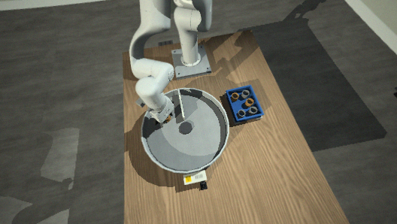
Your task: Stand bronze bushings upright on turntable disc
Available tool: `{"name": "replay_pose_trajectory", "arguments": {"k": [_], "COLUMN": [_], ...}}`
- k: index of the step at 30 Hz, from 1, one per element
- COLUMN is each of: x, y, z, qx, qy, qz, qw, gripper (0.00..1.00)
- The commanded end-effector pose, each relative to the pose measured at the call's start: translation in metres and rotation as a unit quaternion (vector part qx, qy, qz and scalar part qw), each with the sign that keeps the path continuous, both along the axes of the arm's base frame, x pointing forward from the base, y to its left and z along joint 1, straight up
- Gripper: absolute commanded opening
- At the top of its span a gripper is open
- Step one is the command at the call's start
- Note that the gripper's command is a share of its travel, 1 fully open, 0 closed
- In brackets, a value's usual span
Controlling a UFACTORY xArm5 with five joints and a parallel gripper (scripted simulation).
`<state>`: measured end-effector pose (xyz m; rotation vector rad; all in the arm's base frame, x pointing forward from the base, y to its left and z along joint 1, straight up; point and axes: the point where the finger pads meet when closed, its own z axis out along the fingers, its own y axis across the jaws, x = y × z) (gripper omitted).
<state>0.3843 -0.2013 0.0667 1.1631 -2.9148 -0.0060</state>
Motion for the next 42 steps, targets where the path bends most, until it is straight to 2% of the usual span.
{"name": "replay_pose_trajectory", "arguments": {"k": [1, 35, 36, 42], "x": [0.0012, 0.0014, 0.0014, 0.0014], "y": [-0.0006, -0.0007, -0.0007, -0.0007], "z": [0.0005, -0.0042, -0.0042, -0.0042], "qx": [-0.001, -0.001, -0.001, -0.001], "qy": [-0.002, -0.002, -0.002, -0.002], "qz": [0.0, 0.0, 0.0, 0.0], "qw": [1.0, 1.0, 1.0, 1.0], "gripper": [0.0, 0.0, 0.49, 0.49]}}
